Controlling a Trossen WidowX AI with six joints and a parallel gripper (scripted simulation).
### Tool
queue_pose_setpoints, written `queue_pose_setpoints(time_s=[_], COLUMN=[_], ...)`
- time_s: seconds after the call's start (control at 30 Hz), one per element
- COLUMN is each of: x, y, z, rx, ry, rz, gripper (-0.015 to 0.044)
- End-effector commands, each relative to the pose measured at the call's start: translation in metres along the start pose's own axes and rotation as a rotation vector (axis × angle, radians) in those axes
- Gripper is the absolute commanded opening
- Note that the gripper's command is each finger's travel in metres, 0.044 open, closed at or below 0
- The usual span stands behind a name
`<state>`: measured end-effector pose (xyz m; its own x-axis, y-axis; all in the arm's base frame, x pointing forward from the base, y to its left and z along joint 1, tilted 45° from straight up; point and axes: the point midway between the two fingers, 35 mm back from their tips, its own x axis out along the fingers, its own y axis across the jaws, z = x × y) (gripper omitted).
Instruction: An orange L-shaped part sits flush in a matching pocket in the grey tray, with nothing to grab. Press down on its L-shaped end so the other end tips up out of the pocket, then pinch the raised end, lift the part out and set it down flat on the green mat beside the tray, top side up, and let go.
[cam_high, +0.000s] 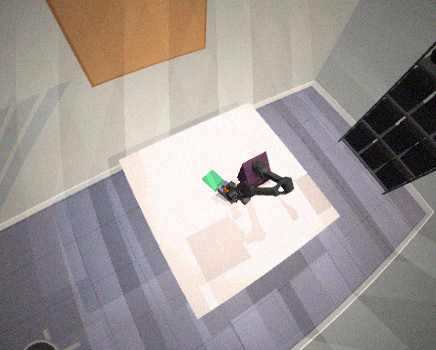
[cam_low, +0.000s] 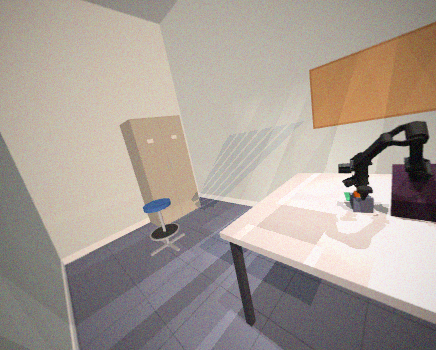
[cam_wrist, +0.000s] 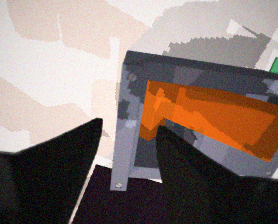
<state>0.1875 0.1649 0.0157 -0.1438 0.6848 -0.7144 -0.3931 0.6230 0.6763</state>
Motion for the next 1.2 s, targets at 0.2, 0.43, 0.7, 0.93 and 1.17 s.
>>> queue_pose_setpoints(time_s=[0.2,0.43,0.7,0.93,1.17], x=[-0.066,-0.062,-0.062,-0.062,-0.063], y=[-0.003,-0.004,-0.004,-0.004,-0.005], z=[-0.001,0.000,0.000,0.000,0.000], rx=[-0.011,-0.005,-0.005,-0.005,0.013], ry=[-0.018,-0.017,-0.017,-0.017,-0.017], rz=[0.009,0.004,0.004,0.004,0.004], gripper=[0.0180,0.0180,0.0180,0.0180,0.0206])
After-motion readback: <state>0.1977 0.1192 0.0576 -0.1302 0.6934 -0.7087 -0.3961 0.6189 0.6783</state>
